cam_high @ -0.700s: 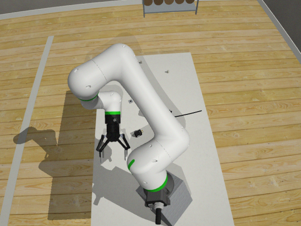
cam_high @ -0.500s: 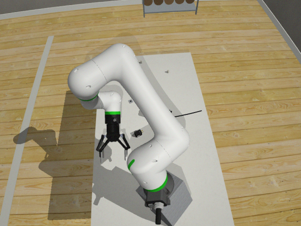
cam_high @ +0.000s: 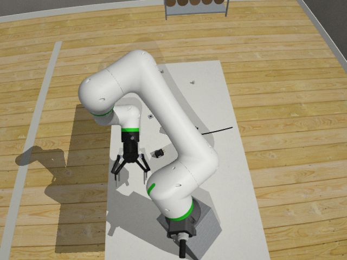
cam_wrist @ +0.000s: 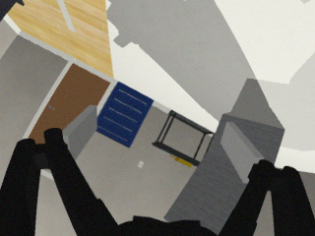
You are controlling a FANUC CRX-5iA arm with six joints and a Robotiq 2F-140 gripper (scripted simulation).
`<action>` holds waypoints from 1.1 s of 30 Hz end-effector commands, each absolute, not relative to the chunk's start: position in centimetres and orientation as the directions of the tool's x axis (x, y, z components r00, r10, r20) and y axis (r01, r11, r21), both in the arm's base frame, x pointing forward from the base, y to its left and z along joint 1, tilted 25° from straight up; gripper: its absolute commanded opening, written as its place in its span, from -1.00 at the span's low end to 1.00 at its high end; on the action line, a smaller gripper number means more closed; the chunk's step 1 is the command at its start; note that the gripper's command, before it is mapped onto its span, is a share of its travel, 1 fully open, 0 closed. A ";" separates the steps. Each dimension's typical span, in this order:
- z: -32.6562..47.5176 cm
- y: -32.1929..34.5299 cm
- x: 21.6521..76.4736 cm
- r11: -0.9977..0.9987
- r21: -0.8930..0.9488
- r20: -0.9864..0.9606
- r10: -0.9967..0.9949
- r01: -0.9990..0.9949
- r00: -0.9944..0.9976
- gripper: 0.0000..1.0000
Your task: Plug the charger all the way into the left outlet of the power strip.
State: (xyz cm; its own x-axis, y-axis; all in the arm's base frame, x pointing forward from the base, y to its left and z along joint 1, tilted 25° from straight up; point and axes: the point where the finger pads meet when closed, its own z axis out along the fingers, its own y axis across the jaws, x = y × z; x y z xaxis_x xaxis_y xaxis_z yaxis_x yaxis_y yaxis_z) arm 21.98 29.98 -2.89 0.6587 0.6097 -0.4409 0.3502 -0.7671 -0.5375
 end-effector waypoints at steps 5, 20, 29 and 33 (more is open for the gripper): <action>-3.5 26.7 30.1 -0.879 -0.470 -0.419 0.300 0.078 0.857 1.00; -4.2 23.1 38.8 -0.790 -0.392 -0.299 -0.376 -0.472 0.877 1.00; -4.4 21.8 42.1 -0.676 -0.386 -0.242 -0.583 -0.628 0.776 1.00; -4.5 21.3 43.5 -0.623 -0.390 -0.221 -0.651 -0.678 0.726 1.00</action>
